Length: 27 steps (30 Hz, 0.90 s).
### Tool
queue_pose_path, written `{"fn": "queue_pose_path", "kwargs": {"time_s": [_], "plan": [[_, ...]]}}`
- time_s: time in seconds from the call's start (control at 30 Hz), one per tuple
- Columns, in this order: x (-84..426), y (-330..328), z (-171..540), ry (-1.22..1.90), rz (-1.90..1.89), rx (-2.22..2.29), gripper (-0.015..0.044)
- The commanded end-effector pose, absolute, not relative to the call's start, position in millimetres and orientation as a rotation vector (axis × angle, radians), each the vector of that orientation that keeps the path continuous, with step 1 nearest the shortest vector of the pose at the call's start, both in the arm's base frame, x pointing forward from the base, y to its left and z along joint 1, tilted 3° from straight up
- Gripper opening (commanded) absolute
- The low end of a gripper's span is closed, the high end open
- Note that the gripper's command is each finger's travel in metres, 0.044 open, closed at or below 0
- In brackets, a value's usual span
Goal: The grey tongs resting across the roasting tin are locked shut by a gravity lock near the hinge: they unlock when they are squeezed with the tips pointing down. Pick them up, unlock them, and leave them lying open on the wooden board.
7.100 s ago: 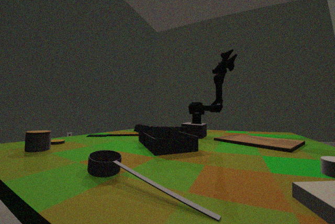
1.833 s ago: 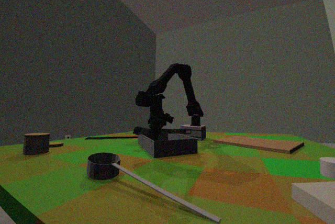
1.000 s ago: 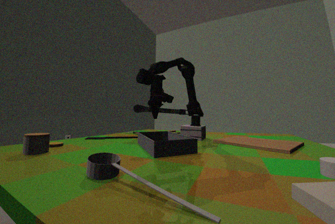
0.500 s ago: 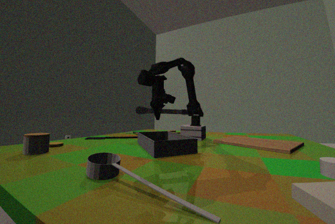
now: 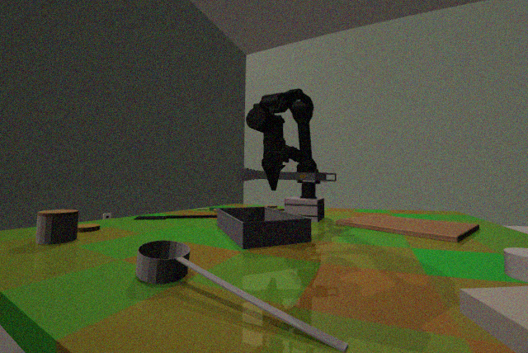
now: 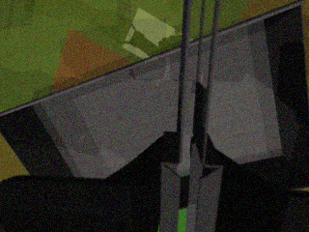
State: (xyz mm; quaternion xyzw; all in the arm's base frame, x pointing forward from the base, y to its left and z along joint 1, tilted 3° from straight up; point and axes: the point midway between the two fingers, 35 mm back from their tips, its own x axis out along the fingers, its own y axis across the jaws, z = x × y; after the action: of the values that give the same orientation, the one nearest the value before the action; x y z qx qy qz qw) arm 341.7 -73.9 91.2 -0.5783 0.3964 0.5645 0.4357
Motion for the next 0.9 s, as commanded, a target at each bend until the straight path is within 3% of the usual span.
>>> {"fn": "queue_pose_path", "kwargs": {"time_s": [0.0,0.87], "plan": [[345,-56,94,1.004,1.373,-1.424,-0.015],[336,94,103,1.17,1.125,-1.133,-0.015]]}}
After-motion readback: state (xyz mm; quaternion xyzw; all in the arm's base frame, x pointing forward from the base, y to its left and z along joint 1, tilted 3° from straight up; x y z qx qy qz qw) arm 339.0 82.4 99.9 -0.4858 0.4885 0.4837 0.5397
